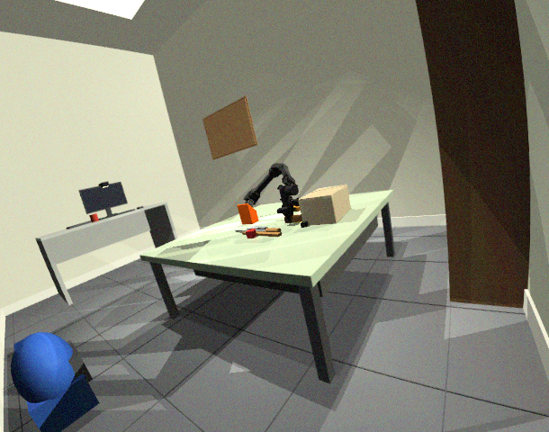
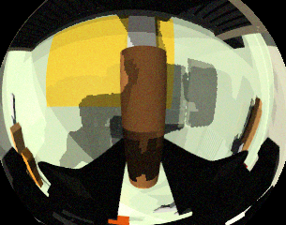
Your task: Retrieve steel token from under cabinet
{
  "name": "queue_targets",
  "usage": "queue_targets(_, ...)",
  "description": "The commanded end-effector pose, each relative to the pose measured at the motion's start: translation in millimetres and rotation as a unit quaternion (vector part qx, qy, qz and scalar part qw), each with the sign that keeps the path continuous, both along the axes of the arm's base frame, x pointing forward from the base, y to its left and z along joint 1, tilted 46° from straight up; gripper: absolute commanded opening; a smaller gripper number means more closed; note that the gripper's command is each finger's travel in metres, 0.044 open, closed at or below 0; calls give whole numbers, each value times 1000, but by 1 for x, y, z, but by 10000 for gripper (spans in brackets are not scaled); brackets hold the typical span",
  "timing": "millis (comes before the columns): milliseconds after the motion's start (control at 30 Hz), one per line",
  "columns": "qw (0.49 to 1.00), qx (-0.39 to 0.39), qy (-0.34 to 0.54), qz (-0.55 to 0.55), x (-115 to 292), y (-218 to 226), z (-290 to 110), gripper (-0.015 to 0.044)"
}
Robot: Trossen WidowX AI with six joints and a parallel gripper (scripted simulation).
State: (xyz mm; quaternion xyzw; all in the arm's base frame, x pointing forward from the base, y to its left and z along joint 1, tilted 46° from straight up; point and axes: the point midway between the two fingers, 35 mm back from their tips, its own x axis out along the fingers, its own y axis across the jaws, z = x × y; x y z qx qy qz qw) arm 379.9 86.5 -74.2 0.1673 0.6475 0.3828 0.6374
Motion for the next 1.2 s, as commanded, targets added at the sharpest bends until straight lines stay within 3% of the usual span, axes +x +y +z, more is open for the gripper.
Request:
queue_targets(0, 1000, 0, 0, 1, -6, -1, -1, 0)
queue_targets(1167, 1000, 0, 1, 1, -39, -12, -6, 0)
